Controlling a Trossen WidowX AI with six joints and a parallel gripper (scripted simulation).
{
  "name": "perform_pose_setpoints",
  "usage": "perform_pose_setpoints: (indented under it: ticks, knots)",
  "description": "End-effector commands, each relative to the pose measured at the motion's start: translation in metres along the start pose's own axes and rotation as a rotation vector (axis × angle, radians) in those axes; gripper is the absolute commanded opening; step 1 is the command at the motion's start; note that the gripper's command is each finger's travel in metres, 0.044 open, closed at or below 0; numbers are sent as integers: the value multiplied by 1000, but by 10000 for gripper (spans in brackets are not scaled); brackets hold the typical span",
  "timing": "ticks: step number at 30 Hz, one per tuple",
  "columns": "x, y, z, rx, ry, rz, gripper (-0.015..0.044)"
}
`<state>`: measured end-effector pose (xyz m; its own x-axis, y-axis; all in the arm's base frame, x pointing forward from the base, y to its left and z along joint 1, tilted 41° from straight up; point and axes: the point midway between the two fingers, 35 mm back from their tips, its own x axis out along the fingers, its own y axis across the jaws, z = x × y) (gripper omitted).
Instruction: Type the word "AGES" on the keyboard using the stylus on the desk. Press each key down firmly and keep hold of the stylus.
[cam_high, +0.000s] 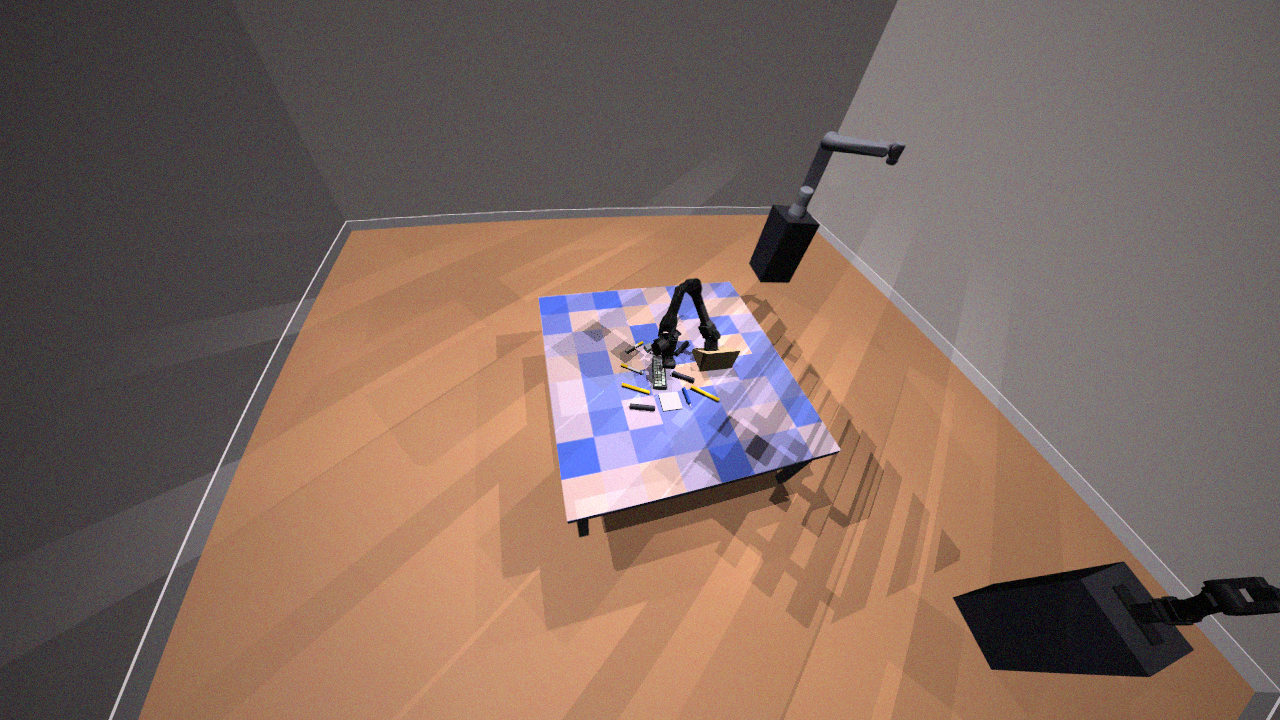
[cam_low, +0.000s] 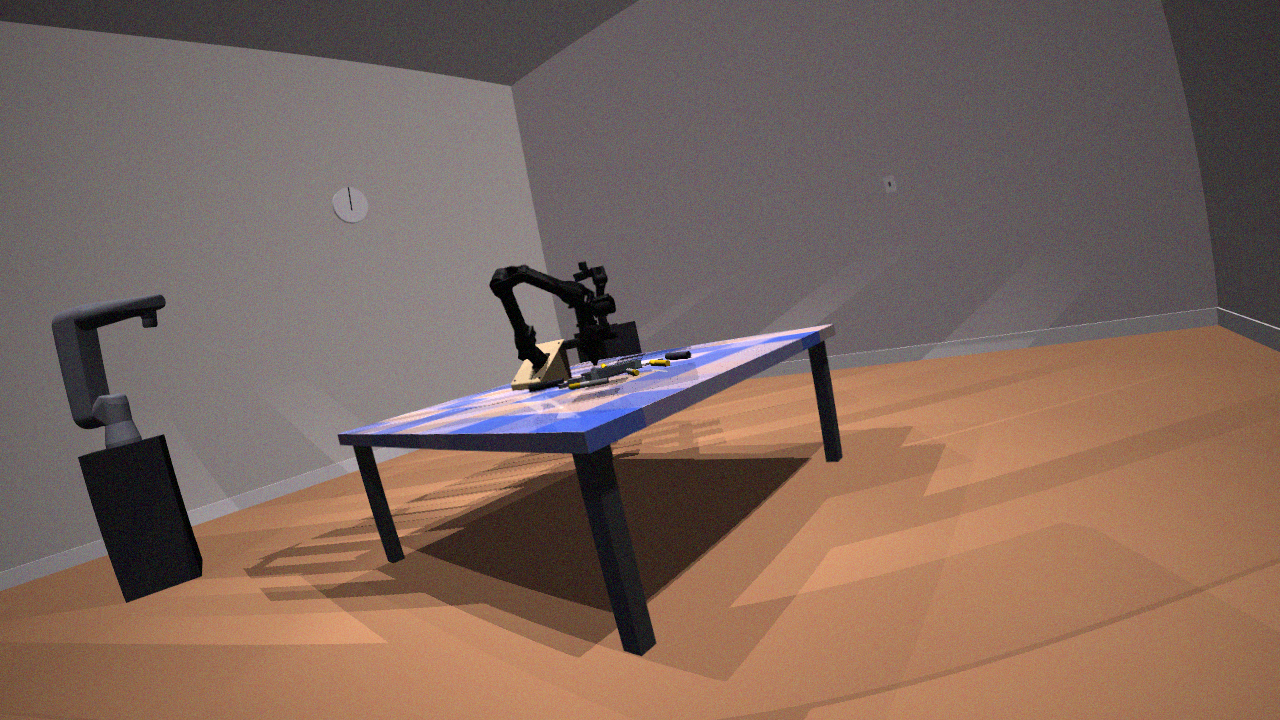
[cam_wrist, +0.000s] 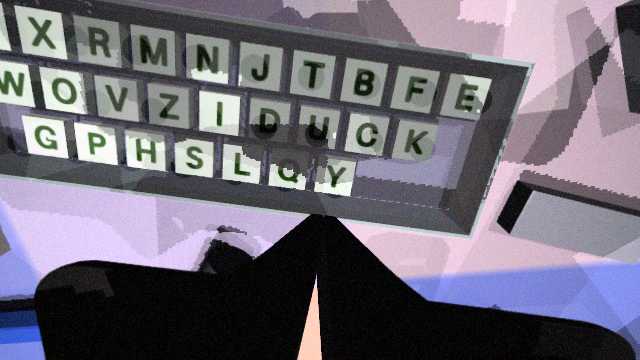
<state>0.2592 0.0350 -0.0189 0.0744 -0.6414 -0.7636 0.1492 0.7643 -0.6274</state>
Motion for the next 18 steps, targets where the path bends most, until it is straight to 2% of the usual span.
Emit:
perform_pose_setpoints:
  ticks: [1,7,18]
  knots:
    - [0,9,0,2,1,4,0]
    - [-1,75,-1,4,1,8,0]
    - [-1,77,-1,4,1,8,0]
